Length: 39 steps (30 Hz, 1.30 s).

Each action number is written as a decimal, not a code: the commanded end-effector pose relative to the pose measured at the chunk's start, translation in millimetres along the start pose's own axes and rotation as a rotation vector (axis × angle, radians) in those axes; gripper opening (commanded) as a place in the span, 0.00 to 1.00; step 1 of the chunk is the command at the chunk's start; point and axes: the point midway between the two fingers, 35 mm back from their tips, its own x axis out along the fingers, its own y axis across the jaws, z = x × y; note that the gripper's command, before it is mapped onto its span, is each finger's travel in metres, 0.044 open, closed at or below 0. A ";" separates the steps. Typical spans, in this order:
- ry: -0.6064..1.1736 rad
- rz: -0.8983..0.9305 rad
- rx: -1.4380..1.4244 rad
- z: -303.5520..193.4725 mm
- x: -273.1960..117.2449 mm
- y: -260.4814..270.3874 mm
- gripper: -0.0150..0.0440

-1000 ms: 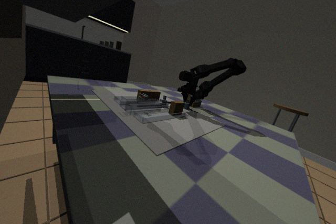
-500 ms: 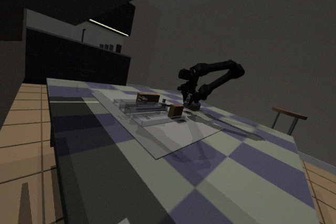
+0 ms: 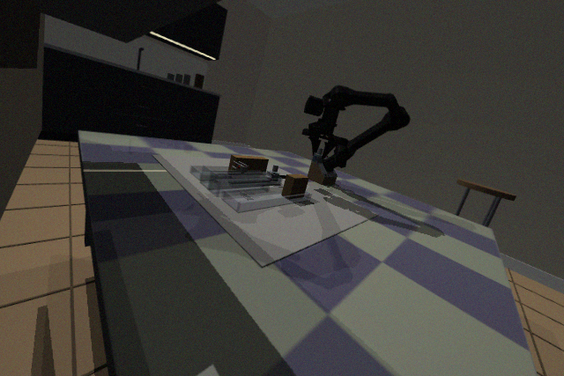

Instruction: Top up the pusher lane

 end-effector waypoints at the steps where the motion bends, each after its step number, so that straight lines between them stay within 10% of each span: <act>1: 0.004 0.000 -0.005 1.2 -5.1 -1.1 0.25; 39: -0.002 -0.001 -0.013 119.0 58.3 -58.6 0.25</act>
